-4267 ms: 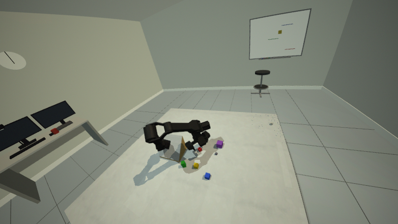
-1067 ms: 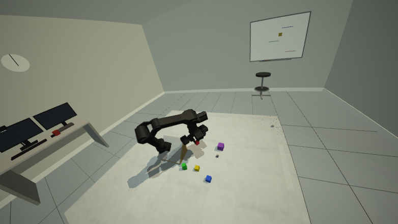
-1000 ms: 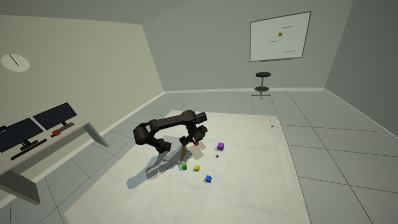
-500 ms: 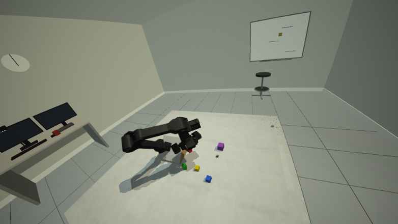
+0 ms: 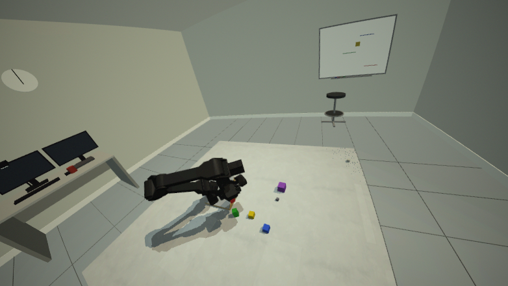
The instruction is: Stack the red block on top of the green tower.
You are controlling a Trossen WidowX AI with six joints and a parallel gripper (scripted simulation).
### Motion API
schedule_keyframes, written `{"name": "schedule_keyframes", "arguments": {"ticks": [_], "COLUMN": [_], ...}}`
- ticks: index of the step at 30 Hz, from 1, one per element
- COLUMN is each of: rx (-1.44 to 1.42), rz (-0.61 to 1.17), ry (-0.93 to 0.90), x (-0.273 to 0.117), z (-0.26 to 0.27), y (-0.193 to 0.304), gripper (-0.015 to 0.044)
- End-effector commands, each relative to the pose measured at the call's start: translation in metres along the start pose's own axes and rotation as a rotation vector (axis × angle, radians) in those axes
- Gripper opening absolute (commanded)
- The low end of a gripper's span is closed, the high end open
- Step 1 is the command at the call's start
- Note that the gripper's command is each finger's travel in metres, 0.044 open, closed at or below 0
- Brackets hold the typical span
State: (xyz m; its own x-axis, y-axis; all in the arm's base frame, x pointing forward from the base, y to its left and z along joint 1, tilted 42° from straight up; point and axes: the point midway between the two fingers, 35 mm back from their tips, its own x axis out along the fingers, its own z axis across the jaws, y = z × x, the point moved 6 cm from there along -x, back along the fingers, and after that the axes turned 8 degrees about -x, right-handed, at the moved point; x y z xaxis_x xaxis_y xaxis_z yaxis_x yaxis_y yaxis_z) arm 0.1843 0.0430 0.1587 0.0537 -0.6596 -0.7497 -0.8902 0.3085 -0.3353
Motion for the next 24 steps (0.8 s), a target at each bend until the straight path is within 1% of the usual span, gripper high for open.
{"name": "schedule_keyframes", "arguments": {"ticks": [1, 5, 14, 19, 24], "rx": [-0.008, -0.008, -0.007, -0.007, -0.007], "rz": [-0.001, -0.001, -0.002, -0.002, -0.003], "ry": [0.013, 0.012, 0.013, 0.013, 0.013], "x": [0.004, 0.007, 0.042, 0.046, 0.061], "z": [-0.013, -0.014, -0.014, -0.014, -0.013], "y": [0.005, 0.005, 0.005, 0.005, 0.004], "gripper": [0.0, 0.0, 0.0, 0.0, 0.0]}}
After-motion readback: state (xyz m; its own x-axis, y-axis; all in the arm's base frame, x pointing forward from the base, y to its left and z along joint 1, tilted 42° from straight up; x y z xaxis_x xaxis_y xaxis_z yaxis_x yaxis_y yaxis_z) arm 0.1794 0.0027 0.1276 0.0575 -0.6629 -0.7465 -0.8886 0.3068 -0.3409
